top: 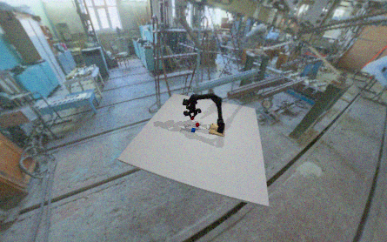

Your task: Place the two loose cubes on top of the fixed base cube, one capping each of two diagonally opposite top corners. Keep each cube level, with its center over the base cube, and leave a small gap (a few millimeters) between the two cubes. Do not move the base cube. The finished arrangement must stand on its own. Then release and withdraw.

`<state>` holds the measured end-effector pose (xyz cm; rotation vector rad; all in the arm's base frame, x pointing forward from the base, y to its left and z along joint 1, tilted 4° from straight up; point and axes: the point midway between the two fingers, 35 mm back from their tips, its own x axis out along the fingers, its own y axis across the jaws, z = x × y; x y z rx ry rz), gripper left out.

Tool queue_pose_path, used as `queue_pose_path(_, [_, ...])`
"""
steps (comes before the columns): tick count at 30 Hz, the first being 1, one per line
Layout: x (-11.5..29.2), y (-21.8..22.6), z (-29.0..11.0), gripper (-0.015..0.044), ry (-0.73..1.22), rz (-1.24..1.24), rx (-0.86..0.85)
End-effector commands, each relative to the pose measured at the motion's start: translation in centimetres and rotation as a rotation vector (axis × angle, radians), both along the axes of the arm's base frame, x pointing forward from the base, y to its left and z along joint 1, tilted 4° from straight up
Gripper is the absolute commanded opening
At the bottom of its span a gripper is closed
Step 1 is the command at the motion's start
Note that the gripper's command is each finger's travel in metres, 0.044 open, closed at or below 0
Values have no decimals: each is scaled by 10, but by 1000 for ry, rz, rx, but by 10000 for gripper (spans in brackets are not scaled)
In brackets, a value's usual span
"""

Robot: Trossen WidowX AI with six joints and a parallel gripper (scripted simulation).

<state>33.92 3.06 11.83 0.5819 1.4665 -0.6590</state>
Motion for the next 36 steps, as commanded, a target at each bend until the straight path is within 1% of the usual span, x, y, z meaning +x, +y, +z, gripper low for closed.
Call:
queue_pose_path(1, [-4,11,-4,105,3,23,5])
queue_pose_path(26, [-37,79,-24,105,15,209,10])
queue_pose_path(36, [-38,80,-25,105,15,214,10])
